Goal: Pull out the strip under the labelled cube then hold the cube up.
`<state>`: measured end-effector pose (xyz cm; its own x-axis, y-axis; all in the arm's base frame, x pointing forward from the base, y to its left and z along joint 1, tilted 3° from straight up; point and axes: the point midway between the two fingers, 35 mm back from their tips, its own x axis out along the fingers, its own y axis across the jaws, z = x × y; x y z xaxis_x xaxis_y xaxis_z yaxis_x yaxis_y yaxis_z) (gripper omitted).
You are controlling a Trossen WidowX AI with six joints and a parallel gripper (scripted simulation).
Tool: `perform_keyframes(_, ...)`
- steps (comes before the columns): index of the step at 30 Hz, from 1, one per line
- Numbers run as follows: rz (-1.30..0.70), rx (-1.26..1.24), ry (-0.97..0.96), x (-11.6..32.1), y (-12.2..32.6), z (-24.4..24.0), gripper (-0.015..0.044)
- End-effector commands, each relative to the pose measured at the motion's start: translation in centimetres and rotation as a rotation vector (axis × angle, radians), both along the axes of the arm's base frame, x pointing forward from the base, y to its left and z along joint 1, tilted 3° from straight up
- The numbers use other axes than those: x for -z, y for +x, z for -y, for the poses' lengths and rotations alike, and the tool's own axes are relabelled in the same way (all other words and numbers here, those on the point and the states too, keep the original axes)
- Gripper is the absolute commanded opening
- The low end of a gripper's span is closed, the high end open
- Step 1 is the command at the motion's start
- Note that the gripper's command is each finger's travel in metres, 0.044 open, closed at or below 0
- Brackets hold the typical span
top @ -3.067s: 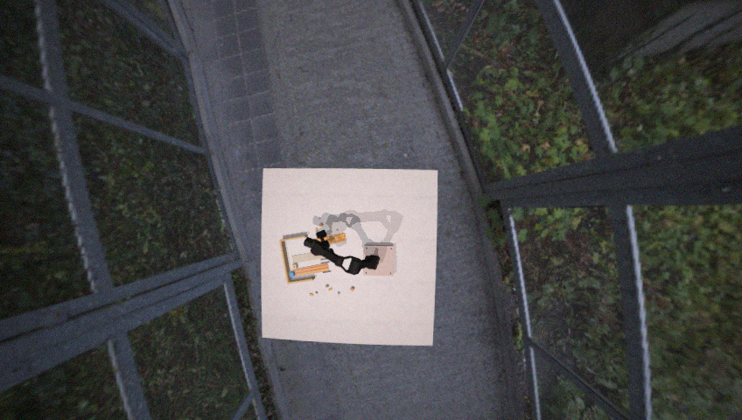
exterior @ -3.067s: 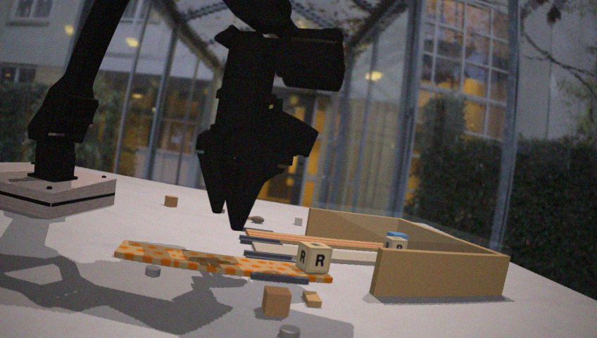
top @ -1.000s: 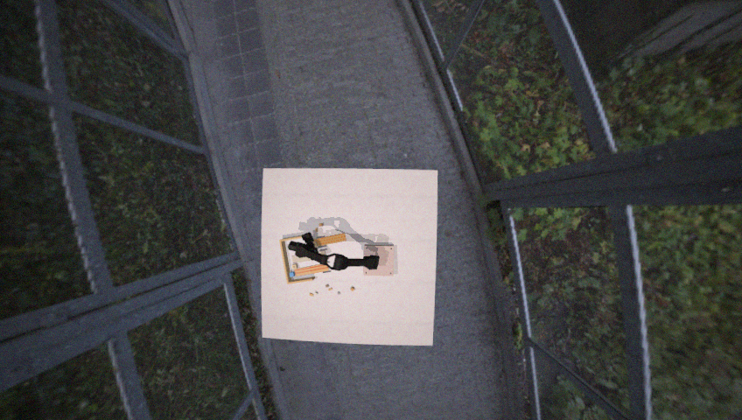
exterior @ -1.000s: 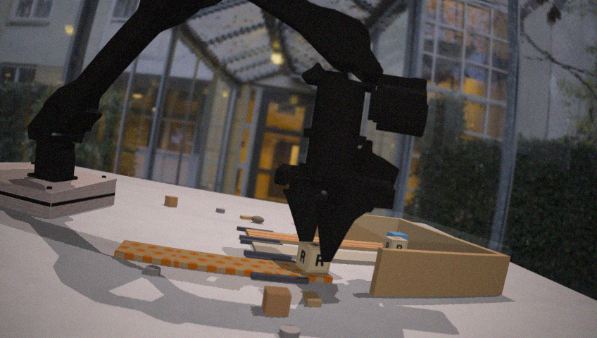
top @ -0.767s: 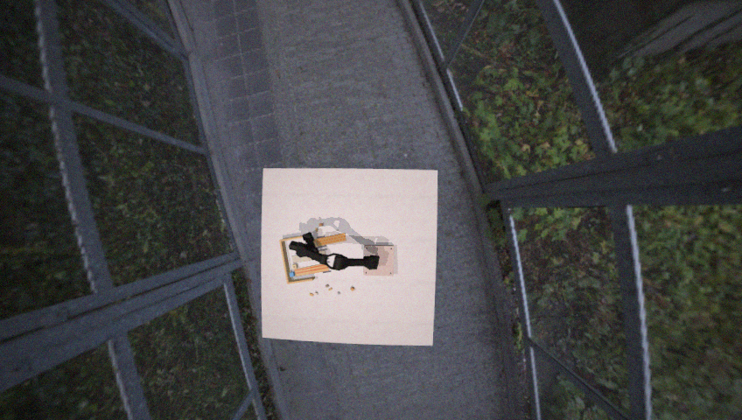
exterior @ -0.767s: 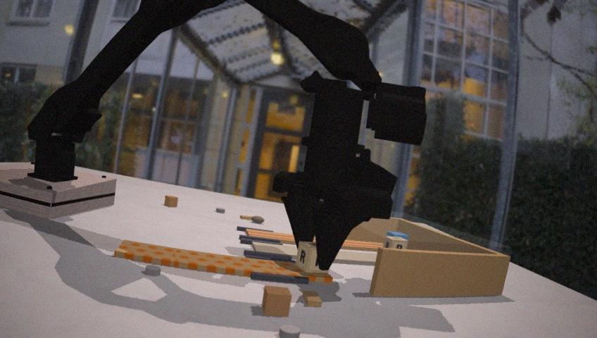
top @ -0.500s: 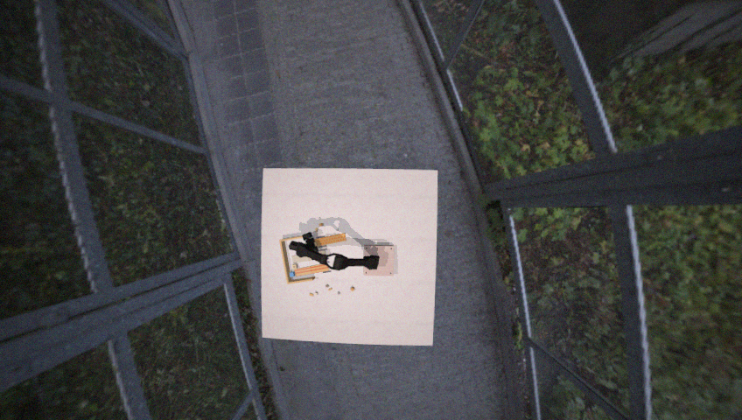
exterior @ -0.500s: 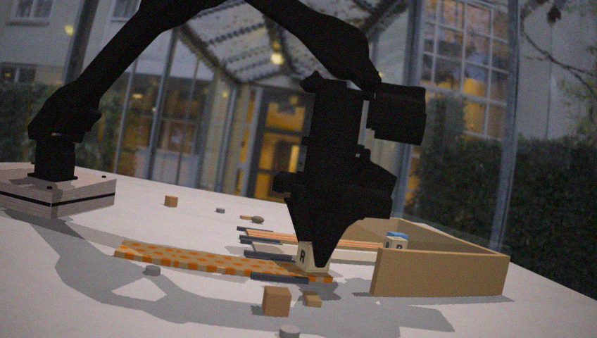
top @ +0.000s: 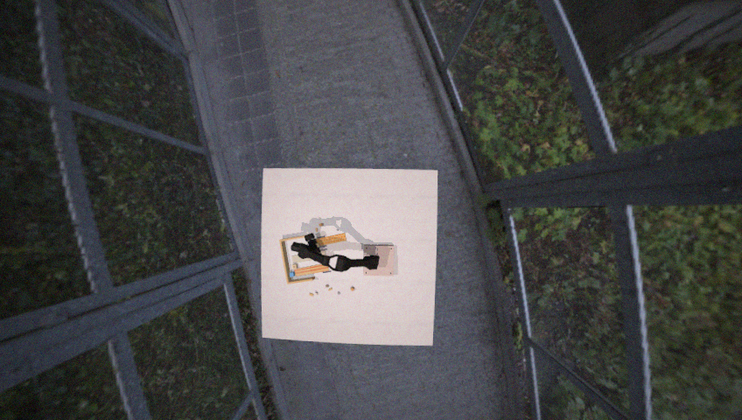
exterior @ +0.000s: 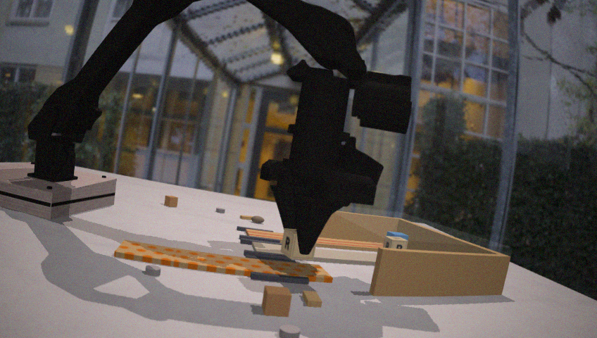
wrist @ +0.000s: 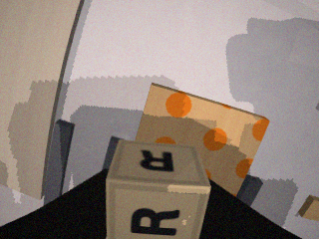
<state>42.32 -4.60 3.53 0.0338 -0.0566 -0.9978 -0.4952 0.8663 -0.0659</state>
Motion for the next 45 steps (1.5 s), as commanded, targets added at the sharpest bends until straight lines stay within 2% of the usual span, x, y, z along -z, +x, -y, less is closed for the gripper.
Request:
perform_keyframes(1, 0.006, 0.002, -0.004, -1.4, -1.5, -0.2, 0.0000)
perform_keyframes(9, 0.003, 0.001, -0.006, -2.7, -4.1, -0.6, 0.0000)
perform_keyframes(13, 0.003, 0.001, -0.006, -2.7, -4.4, -0.6, 0.0000)
perform_keyframes(37, -0.004, 0.001, -0.005, -2.3, -12.1, -1.5, 0.0000)
perform_keyframes(45, -0.004, 0.001, -0.005, -5.8, -12.2, -1.7, 0.0000)
